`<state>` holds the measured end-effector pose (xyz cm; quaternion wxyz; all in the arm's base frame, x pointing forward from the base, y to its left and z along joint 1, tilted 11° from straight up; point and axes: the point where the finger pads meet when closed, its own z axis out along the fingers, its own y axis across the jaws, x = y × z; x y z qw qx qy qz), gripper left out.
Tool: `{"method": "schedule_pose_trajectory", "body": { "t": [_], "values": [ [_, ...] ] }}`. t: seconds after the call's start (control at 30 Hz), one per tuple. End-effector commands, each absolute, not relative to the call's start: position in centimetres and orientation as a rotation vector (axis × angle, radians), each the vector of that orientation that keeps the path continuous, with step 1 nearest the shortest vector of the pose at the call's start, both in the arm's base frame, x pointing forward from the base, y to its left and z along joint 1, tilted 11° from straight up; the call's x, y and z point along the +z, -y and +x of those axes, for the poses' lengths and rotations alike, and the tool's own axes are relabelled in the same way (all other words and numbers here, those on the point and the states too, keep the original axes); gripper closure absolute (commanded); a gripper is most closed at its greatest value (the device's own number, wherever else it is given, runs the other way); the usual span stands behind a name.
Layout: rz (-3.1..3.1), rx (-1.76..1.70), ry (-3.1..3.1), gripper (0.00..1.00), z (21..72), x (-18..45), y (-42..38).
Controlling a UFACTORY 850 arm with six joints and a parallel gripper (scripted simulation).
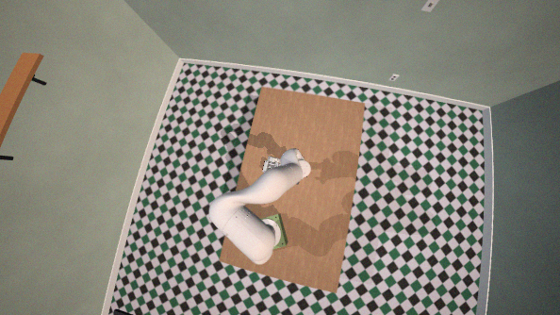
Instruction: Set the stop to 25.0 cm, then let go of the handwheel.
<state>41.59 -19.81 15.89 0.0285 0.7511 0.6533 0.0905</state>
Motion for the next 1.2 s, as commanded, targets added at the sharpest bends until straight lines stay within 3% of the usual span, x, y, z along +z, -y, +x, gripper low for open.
{"method": "schedule_pose_trajectory", "body": {
  "t": [0.0,0.43,0.47,0.77,1.17],
  "values": [
    [2.321,0.275,-2.0,0.0,42.5,15.6,19.0],
    [2.321,0.275,-2.0,0.0,42.5,15.6,19.0],
    [2.321,0.275,-2.0,0.43,42.5,15.6,19.0],
    [2.321,0.275,-2.0,0.43,42.9,15.8,17.6],
    [2.321,0.275,-2.0,0.43,44.9,16.7,9.6]
  ]
}}
